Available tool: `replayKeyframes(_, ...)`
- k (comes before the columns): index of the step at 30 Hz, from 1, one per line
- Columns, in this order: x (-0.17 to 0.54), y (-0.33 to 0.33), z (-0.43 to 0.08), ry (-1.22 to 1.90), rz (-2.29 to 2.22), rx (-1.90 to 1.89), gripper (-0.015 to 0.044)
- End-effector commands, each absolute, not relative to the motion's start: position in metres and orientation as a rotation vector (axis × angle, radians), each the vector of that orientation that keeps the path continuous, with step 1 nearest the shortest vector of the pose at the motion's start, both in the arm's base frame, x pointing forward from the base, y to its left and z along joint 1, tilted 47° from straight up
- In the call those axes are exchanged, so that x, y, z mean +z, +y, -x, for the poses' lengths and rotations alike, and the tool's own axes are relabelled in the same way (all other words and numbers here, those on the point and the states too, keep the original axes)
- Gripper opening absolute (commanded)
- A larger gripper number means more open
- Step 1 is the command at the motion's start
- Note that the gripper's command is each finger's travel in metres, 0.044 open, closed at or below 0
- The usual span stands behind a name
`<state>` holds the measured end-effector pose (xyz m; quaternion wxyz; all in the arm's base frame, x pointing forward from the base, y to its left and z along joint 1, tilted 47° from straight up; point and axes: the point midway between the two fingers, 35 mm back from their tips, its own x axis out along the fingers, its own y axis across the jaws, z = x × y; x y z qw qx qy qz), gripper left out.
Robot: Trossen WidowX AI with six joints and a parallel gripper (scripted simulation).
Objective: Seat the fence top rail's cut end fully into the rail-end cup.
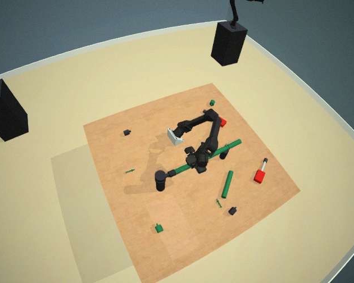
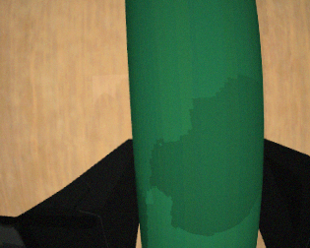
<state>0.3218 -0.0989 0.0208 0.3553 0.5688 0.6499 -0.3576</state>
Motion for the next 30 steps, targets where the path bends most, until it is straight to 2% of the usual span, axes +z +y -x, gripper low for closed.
replayKeyframes(1, 0.0201, -0.1085, -0.3233, 1.658, -1.469, -0.928, 0.0)
replayKeyframes(30, 0.0213, -0.1172, -0.3272, 1.658, -1.469, -0.928, 0.0)
